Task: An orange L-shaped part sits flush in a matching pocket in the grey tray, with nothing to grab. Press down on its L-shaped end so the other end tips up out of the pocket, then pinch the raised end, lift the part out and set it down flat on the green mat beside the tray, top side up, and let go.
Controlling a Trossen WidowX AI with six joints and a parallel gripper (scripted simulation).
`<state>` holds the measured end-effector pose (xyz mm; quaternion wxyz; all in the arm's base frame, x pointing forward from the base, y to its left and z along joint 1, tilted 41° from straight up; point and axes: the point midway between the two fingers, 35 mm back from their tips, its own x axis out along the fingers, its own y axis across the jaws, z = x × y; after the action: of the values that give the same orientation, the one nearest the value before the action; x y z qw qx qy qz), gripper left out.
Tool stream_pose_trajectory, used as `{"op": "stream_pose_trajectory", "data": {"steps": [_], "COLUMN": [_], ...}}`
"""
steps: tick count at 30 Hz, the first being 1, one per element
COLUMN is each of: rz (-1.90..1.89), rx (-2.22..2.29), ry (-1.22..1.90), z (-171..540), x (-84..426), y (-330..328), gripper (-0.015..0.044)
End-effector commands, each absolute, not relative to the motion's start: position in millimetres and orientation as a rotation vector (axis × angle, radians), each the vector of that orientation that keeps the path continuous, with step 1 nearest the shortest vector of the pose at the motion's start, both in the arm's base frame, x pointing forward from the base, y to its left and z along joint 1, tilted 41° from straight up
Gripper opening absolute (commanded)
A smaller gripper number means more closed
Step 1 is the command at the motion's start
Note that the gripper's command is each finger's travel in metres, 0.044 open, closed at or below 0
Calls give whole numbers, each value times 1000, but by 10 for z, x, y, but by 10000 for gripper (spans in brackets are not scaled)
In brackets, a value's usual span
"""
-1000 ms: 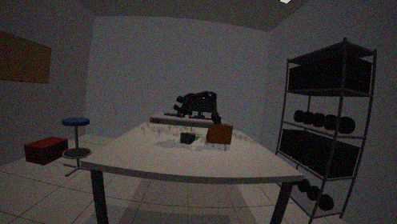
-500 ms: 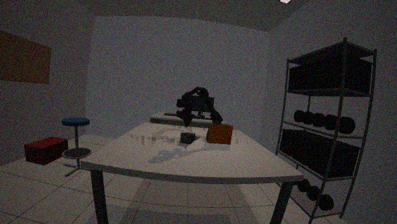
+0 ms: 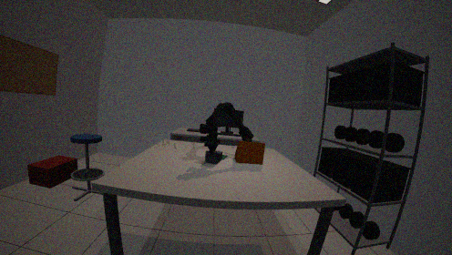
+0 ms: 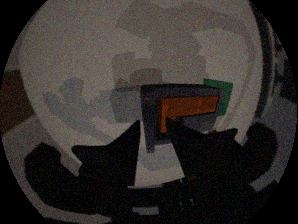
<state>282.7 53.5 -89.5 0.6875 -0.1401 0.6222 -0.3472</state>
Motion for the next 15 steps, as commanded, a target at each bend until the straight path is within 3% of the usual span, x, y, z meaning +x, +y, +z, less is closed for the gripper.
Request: {"op": "stream_pose_trajectory", "data": {"steps": [1,15], "rz": [-762,-762], "rx": [-317,-317], "ry": [1376,1375], "z": [-902,-1065], "x": [2854,2860], "y": [547,407], "gripper": [180,180]}}
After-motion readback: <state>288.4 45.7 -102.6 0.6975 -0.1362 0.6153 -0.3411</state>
